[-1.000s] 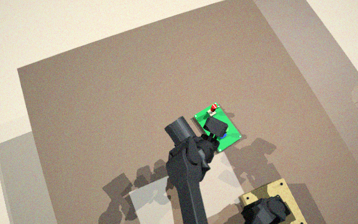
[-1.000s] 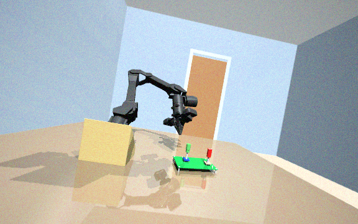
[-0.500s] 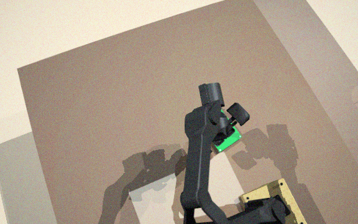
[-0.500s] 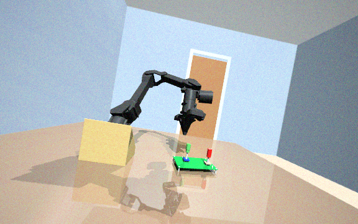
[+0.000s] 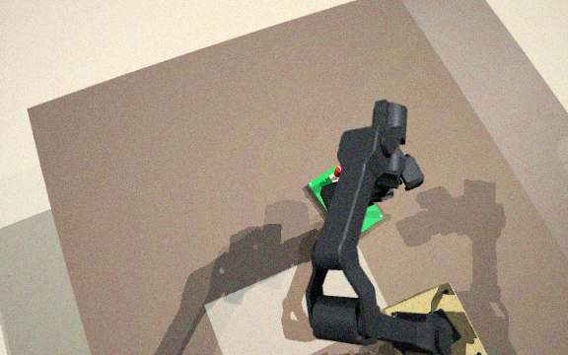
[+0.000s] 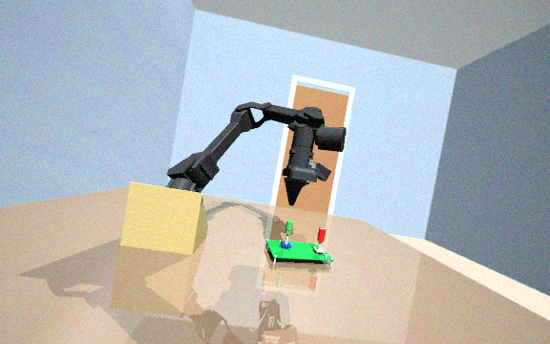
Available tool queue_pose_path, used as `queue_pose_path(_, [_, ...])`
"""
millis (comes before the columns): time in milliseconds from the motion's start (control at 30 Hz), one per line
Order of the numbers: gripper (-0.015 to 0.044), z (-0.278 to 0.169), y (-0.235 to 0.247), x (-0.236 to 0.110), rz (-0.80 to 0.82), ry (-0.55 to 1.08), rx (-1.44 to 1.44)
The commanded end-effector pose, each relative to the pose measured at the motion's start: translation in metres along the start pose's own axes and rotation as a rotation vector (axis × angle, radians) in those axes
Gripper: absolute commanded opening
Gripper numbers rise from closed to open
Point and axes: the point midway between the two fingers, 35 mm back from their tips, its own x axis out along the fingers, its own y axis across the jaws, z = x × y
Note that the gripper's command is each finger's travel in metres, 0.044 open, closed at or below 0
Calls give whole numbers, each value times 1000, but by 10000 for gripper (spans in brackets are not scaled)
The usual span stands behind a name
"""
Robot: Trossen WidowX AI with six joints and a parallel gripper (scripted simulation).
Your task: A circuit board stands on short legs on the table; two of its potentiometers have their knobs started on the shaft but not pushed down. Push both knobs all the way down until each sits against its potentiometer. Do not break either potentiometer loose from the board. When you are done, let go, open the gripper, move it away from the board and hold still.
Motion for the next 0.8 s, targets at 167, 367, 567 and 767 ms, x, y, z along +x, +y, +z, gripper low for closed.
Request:
queue_pose_path(167, [0, 4, -1, 17, 18, -14, 5])
queue_pose_path(367, [0, 4, -1, 17, 18, -14, 5])
queue_pose_path(567, [0, 4, -1, 25, 18, -14, 5])
queue_pose_path(767, [0, 5, 0, 35, 19, -14, 4])
